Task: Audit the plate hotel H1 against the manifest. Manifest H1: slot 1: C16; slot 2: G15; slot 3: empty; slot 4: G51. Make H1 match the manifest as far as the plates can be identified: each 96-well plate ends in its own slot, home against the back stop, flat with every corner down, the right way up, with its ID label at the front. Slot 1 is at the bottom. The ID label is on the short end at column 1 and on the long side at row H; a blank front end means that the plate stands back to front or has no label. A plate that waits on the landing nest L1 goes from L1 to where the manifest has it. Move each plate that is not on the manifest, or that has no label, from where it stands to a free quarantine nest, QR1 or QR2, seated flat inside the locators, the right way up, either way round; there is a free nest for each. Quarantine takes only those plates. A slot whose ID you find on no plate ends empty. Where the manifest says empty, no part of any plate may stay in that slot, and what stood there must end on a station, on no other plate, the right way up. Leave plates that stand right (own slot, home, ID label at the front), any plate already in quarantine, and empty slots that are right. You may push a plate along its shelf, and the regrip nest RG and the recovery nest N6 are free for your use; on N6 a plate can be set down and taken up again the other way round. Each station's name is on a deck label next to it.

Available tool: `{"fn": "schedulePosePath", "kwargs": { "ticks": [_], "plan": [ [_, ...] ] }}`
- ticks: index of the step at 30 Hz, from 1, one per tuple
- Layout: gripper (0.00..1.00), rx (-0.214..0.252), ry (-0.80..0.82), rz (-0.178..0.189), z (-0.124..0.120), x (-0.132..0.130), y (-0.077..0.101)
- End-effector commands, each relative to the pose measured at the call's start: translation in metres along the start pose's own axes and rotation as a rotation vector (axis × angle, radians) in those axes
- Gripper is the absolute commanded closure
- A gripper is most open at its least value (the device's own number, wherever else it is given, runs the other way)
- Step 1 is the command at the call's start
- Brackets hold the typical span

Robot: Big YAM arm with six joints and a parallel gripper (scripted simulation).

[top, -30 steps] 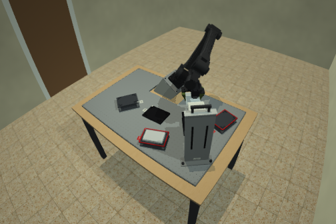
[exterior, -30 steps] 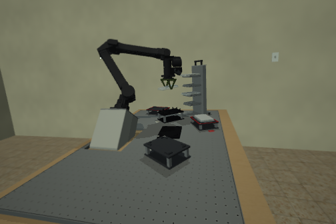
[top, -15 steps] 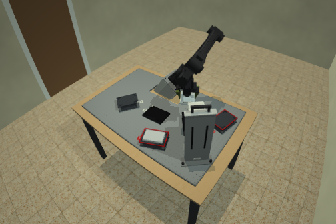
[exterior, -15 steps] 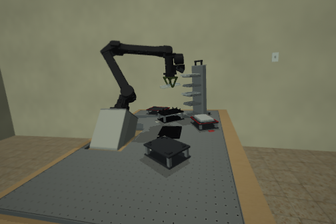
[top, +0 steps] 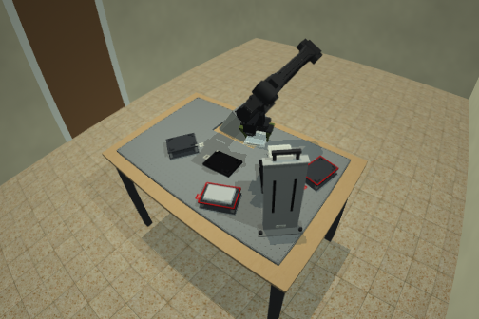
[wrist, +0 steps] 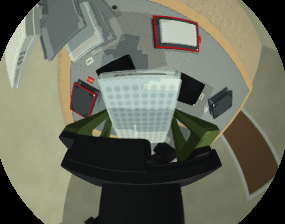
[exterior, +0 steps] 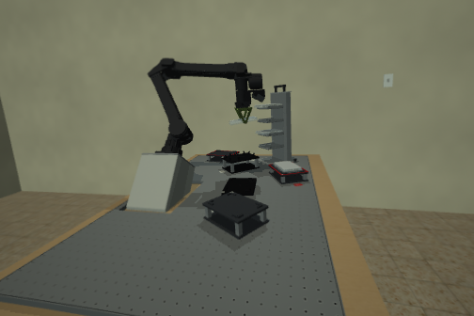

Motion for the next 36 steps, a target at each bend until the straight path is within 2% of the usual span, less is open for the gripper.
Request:
{"fn": "schedulePosePath", "kwargs": {
  "ticks": [1,2,10,22,25,27,33,36],
  "plan": [
    [0.14,0.015,-0.102,0.006,-0.004,-0.010,-0.002],
    [0.14,-0.001,-0.107,0.002,-0.007,-0.007,0.002],
    [0.14,0.018,-0.201,0.006,-0.005,-0.005,-0.003],
    [0.14,0.015,-0.419,0.004,-0.005,-0.050,-0.002],
    [0.14,0.004,-0.428,0.002,-0.006,-0.051,0.001],
    [0.14,0.015,-0.469,0.003,-0.006,-0.061,-0.002],
    [0.14,0.005,-0.562,-0.002,-0.005,-0.082,-0.002],
    [0.14,0.000,-0.608,-0.004,-0.005,-0.083,-0.001]
  ]
}}
Point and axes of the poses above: the point where the finger pads meet when closed, its own y axis back along the fingers, its own x axis across the jaws, z = x × y, the point moved 7 cm from there along y, back along the fingers, and after that the axes turned 2 degrees about -y, right-handed, at the moved point
